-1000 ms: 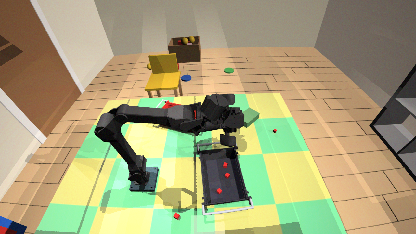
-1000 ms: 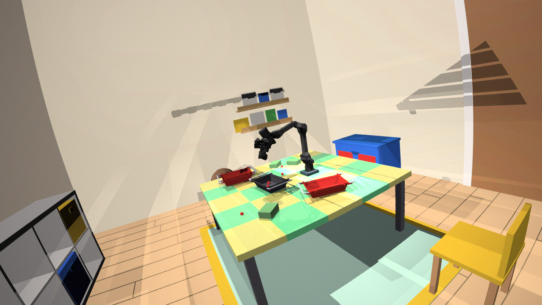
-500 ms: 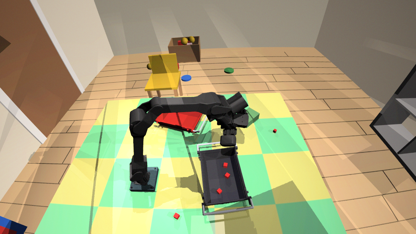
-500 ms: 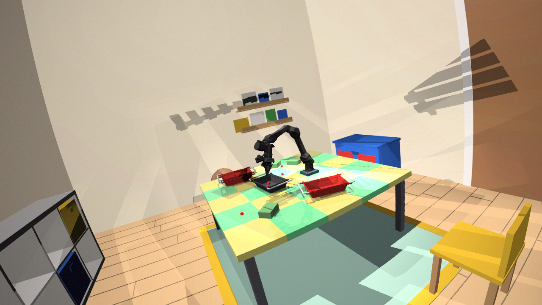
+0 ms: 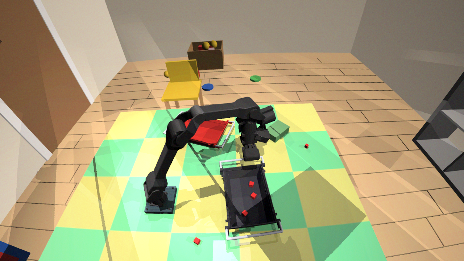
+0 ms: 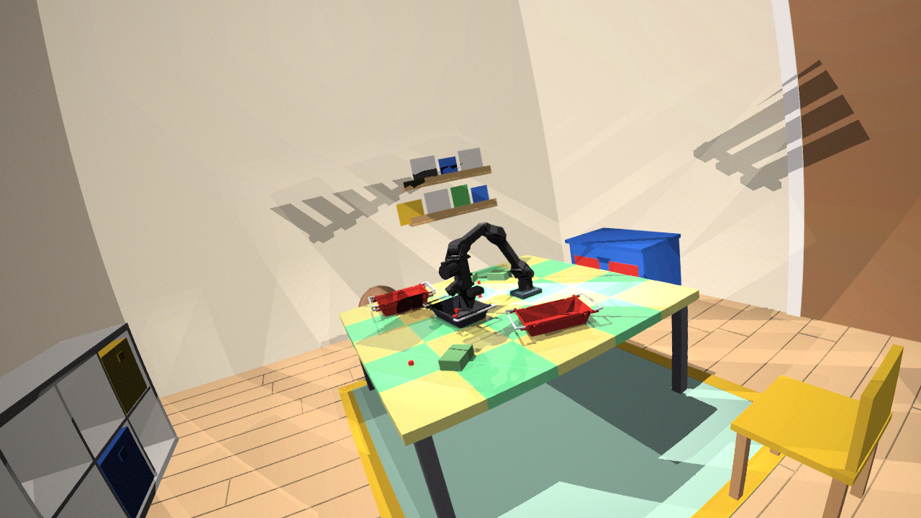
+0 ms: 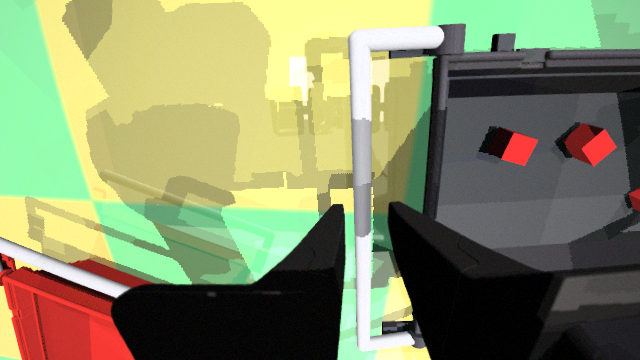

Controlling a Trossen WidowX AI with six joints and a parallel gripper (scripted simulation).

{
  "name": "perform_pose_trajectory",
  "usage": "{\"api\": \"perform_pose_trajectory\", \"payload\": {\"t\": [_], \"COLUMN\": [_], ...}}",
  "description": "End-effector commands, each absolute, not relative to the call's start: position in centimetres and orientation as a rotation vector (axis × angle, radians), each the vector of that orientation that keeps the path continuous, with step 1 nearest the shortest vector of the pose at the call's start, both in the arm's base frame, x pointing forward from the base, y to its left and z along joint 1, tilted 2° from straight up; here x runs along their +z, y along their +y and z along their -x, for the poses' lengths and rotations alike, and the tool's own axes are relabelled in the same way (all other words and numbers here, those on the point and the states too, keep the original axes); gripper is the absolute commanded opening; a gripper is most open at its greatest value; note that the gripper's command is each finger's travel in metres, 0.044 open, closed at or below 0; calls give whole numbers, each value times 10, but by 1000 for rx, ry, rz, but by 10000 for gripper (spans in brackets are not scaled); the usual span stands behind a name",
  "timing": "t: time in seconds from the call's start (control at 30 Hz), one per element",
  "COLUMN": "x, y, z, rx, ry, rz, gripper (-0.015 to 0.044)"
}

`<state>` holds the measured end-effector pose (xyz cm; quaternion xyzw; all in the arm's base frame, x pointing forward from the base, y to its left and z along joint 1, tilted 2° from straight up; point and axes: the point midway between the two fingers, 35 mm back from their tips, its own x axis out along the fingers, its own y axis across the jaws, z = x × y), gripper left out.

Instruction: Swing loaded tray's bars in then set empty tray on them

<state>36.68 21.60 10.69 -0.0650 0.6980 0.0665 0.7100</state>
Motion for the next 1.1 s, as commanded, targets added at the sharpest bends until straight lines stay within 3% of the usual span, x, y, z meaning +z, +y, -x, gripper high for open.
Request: {"api": "perform_pose_trajectory", "payload": {"t": [0.0,0.7,1.07], "x": [109,49,75], "y": [215,214,201], "z": [-366,-367,-370], "rx": [148,148,147], "ry": [1554,1554,1553], "rz": [173,173,174], "gripper": [87,87,87]}}
